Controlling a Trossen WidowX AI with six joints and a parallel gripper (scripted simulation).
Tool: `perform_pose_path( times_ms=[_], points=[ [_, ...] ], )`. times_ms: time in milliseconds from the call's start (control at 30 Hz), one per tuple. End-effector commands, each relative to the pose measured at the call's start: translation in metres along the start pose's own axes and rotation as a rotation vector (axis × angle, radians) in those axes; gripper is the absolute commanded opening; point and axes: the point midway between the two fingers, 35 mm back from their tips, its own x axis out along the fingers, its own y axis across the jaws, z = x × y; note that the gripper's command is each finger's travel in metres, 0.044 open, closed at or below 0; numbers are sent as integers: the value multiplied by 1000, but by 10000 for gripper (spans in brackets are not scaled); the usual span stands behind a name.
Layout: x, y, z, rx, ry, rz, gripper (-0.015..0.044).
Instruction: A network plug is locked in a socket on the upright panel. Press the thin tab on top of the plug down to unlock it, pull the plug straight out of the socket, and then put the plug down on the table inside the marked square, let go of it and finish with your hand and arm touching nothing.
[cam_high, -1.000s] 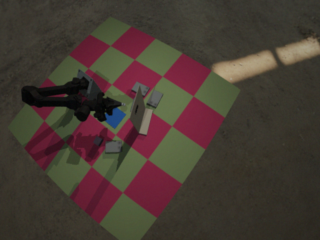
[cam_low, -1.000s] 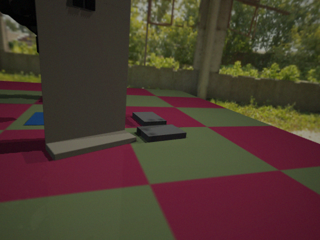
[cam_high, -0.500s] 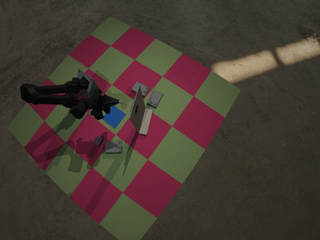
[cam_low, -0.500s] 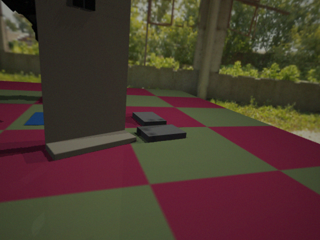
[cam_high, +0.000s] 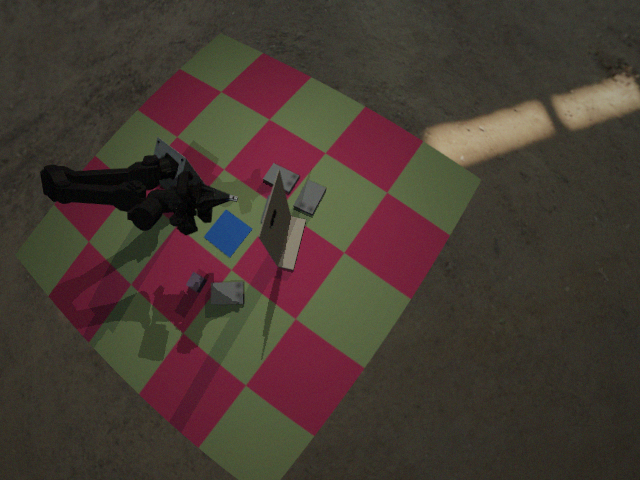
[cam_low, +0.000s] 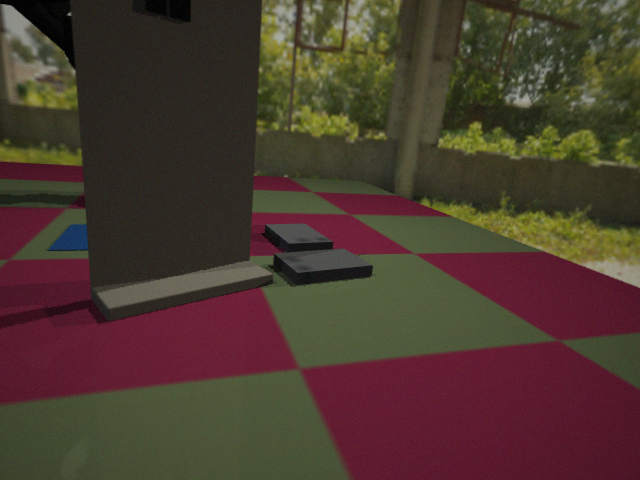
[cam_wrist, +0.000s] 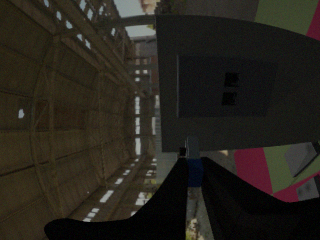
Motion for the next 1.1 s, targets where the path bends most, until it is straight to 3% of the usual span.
perform_pose_path(
  times_ms=[0,533,1067],
  points=[
    [2,-11,-1,39,-20,-53,0],
    [7,-100,-8,256,-230,-417,0],
    [-26,-174,-17,381,-519,-726,0]
  ],
)
